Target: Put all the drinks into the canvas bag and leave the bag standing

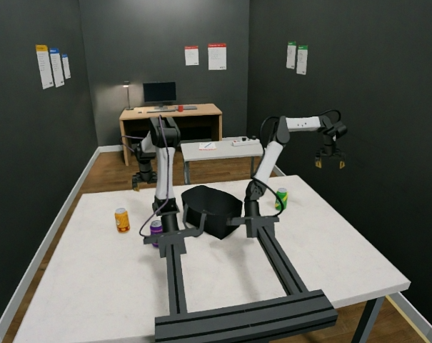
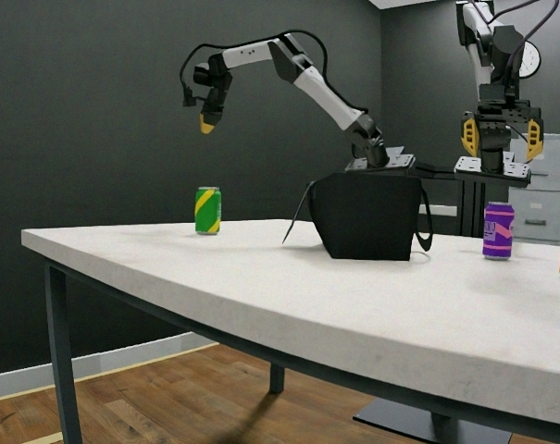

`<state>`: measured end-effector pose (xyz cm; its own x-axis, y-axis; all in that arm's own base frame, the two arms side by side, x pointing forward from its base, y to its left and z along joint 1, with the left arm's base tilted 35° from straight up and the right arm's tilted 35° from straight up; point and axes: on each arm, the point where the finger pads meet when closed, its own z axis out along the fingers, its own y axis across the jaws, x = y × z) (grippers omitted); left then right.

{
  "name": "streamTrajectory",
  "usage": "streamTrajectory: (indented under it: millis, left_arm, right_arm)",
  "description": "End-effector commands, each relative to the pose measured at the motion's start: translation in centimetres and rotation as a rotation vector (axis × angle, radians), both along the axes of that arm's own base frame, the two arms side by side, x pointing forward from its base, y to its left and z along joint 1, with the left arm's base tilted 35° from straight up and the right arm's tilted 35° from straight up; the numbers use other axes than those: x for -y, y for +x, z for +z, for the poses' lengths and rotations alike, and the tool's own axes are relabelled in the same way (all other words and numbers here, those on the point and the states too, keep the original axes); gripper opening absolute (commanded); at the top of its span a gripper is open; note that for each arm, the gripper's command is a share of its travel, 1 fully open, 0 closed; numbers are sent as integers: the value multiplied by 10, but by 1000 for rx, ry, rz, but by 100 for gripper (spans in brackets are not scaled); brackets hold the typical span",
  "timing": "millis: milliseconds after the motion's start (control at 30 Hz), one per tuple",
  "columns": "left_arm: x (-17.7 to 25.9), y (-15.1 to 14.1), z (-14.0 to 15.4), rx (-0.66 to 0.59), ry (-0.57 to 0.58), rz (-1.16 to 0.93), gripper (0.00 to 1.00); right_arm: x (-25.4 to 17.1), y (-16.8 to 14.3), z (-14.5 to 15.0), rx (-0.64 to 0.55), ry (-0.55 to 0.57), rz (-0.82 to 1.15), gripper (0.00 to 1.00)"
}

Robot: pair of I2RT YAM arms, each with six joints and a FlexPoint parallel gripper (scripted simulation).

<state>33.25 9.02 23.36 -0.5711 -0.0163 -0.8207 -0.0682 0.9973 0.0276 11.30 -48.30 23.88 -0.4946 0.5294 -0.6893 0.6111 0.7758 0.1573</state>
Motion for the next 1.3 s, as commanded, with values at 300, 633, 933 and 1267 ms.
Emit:
streamTrajectory:
  millis: [300,633,933,1267]
  left_arm:
    - [-1,0,4,12,4,3,100]
    - [1,3,33,94,33,7,100]
    - [9,16,55,178,52,9,100]
    - [20,24,81,267,65,-3,100]
  right_arm:
    - [1,-4,8,2,-20,-9,100]
    - [-7,21,21,-8,-63,18,100]
    - [-35,99,46,-27,-193,66,100]
    - [-88,170,72,14,-301,144,100]
